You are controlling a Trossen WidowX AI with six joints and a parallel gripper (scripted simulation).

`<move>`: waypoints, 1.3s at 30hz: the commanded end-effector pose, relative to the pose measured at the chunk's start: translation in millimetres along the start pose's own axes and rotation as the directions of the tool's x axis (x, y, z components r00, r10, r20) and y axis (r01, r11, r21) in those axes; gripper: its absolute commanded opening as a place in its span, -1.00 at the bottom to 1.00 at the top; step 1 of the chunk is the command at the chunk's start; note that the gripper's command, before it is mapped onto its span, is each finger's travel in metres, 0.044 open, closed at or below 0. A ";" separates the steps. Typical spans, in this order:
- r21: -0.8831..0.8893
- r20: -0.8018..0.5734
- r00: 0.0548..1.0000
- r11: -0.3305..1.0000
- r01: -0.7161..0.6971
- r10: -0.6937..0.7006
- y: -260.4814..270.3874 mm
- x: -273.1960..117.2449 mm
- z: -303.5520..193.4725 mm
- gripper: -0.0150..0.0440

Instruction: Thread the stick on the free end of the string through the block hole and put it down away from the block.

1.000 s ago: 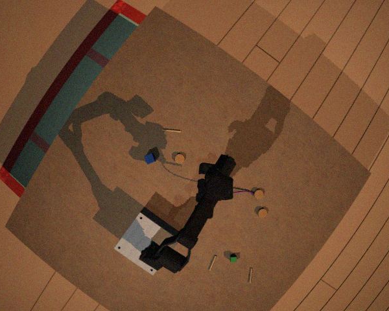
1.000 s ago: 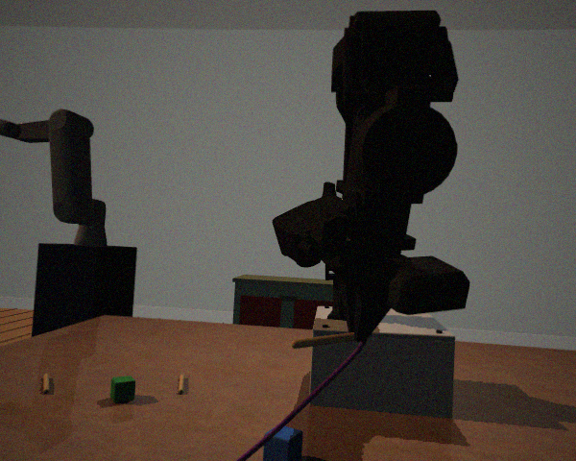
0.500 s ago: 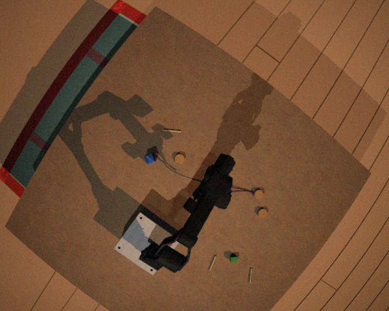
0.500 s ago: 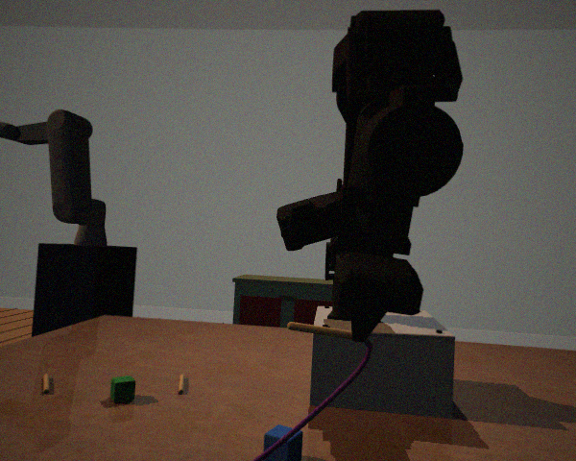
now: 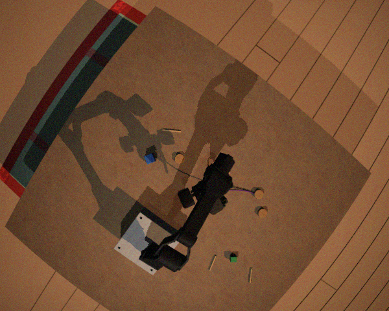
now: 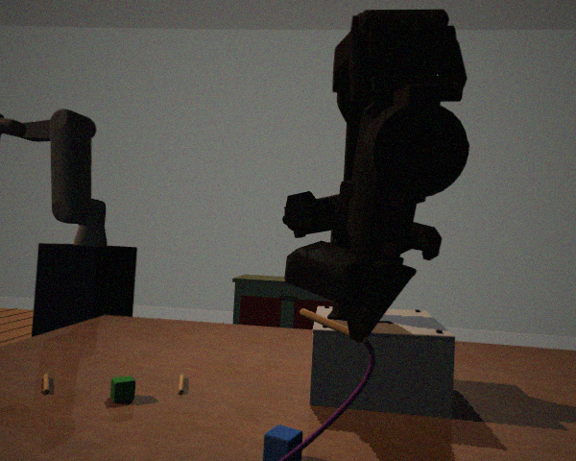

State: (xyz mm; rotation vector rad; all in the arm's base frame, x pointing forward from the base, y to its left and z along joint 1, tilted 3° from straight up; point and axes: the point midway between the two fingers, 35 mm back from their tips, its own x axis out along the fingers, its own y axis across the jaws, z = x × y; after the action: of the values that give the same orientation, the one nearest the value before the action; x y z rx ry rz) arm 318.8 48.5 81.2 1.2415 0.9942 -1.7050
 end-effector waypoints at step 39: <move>0.297 0.072 0.990 0.945 -0.139 0.123 7.5 -6.4 -15.2 -0.49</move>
State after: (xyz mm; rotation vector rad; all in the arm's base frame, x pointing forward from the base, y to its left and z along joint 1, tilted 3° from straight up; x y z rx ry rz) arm 329.9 60.4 81.9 1.4234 0.6117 -1.8412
